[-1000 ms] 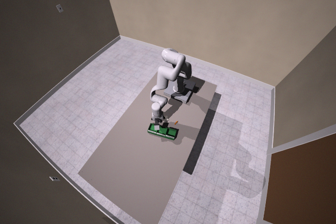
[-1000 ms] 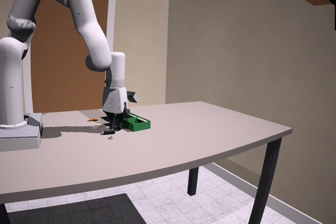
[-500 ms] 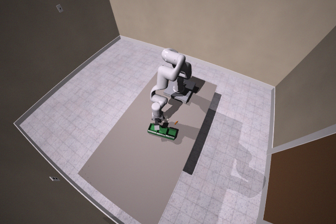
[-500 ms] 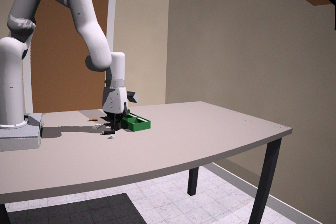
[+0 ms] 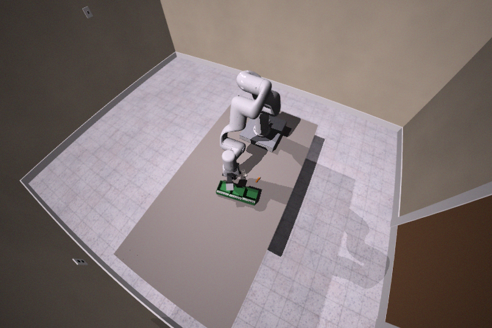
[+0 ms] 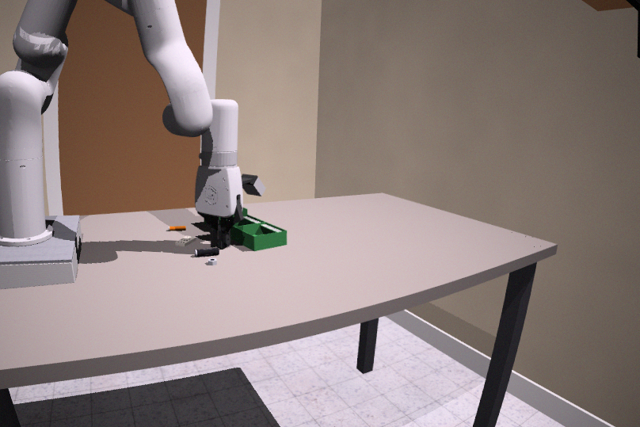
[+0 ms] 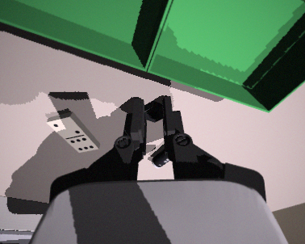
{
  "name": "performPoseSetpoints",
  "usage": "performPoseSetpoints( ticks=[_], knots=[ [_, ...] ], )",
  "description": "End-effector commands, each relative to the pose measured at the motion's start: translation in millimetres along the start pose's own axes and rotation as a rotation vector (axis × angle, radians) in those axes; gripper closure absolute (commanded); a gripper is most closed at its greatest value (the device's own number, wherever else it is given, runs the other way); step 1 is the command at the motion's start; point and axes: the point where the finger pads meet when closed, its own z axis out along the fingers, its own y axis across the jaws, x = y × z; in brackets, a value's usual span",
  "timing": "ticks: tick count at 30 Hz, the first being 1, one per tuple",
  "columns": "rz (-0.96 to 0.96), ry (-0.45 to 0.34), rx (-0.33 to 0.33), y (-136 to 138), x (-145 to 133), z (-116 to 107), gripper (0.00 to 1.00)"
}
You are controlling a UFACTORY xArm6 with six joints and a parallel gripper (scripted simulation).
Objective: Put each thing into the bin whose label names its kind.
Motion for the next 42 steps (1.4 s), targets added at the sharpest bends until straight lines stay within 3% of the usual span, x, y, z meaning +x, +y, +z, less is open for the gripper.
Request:
performPoseSetpoints(
  ticks=[1,6,26,42],
  knots=[
    [0.0,0.003,-0.002,0.9,1.2,-1.1,1.0],
    [0.0,0.003,-0.002,0.9,1.2,-1.1,1.0],
    [0.0,0.003,-0.002,0.8,1.1,-61.2,1.0],
    [0.0,0.003,-0.002,0.8,1.1,-61.2,1.0]
  ],
)
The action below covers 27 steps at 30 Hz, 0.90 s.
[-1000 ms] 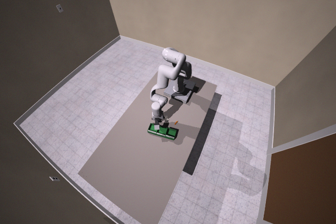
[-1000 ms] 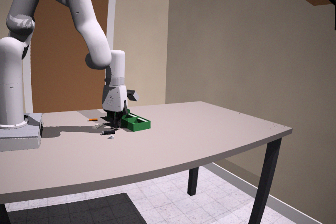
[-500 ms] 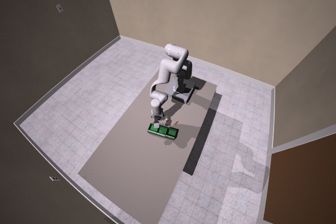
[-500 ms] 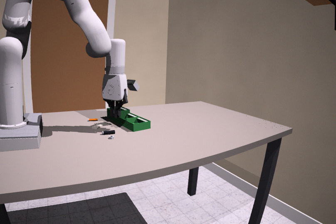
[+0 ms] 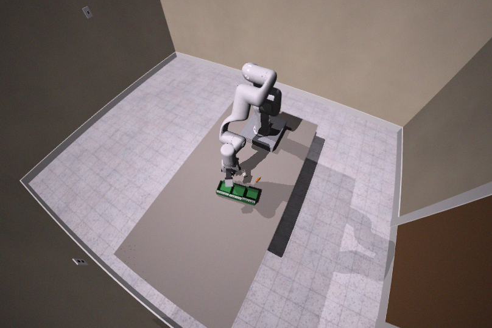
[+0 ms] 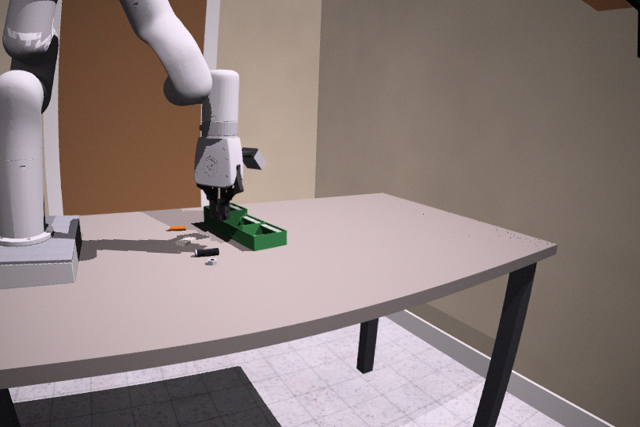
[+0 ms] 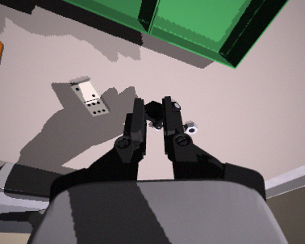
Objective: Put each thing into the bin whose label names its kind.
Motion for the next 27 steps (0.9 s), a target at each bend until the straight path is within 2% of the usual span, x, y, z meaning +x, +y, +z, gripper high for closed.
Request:
performPoseSetpoints(
  ticks=[1,6,11,13,15,27],
  knots=[
    [0.0,0.003,-0.002,0.9,1.2,-5.4,1.0],
    [0.0,0.003,-0.002,0.8,1.2,-7.9,1.0],
    [0.0,0.004,-0.002,-5.0,24.3,-8.0,1.0],
    [-0.1,0.004,-0.003,-7.9,36.0,-8.0,1.0],
    [-0.1,0.004,-0.003,-7.9,36.0,-8.0,1.0],
    [-0.488,0.005,-0.011,-24.3,102.1,-8.3,1.0]
  ],
)
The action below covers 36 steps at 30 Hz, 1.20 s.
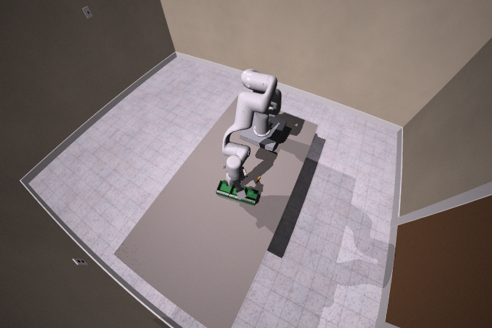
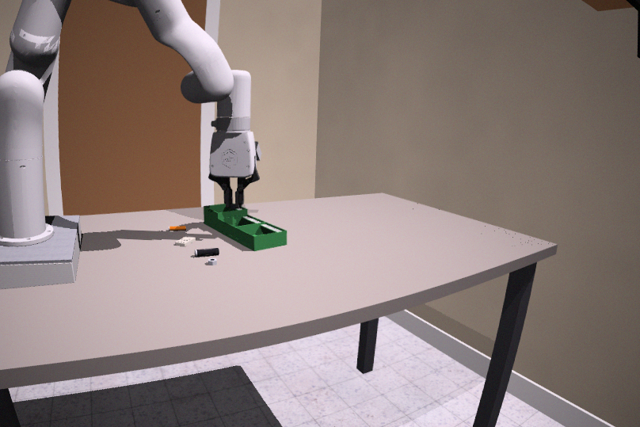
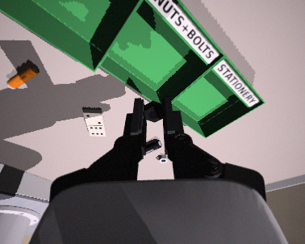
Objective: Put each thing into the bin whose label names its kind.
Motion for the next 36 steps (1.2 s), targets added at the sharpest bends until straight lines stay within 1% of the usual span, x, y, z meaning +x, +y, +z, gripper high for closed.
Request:
performPoseSetpoints(
  ticks=[1,3,5,6,20,22,23,24,36],
  knots=[
    [-0.157,0.004,0.003,5.2,23.1,-0.3,1.0],
    [-0.215,0.004,0.0,5.2,23.2,-0.4,1.0],
    [-0.215,0.004,0.0,5.2,23.2,-0.4,1.0],
    [-0.298,0.003,-0.001,5.2,23.2,-0.4,1.0],
    [-0.671,-0.001,0.001,4.9,23.5,-0.3,1.0],
    [-0.671,-0.001,0.001,4.9,23.5,-0.3,1.0],
    [-0.751,0.003,0.007,4.9,23.5,-0.4,1.0],
    [-0.773,0.005,0.009,4.9,23.5,-0.4,1.0],
    [-0.788,0.007,0.011,5.0,23.3,-0.3,1.0]
  ],
)
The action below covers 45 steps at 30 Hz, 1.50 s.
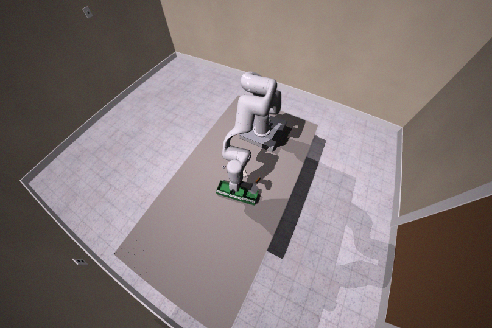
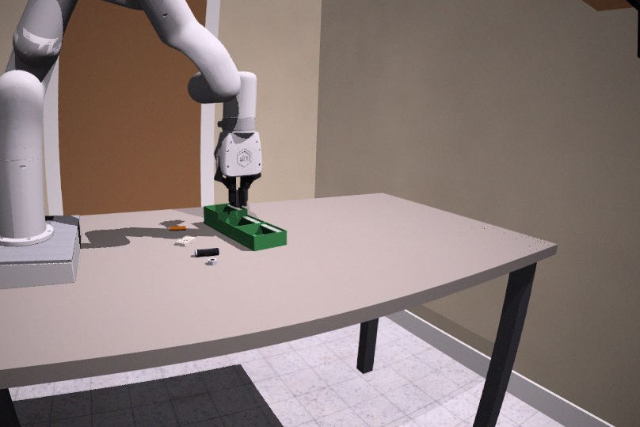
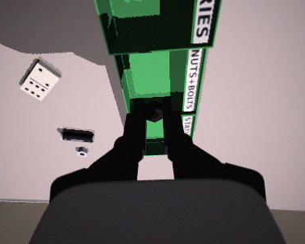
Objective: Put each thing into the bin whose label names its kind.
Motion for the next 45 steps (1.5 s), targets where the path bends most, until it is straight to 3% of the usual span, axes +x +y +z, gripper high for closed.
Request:
performPoseSetpoints(
  ticks=[1,7,35,45],
  knots=[
    [-0.002,0.001,-0.004,1.6,-0.2,-1.6,1.0],
    [-0.002,0.002,-0.004,1.6,-0.3,-1.6,1.0],
    [-0.002,0.002,-0.004,1.7,-0.2,49.9,1.0],
    [-0.002,0.002,-0.004,1.9,-0.3,49.9,1.0]
  ],
)
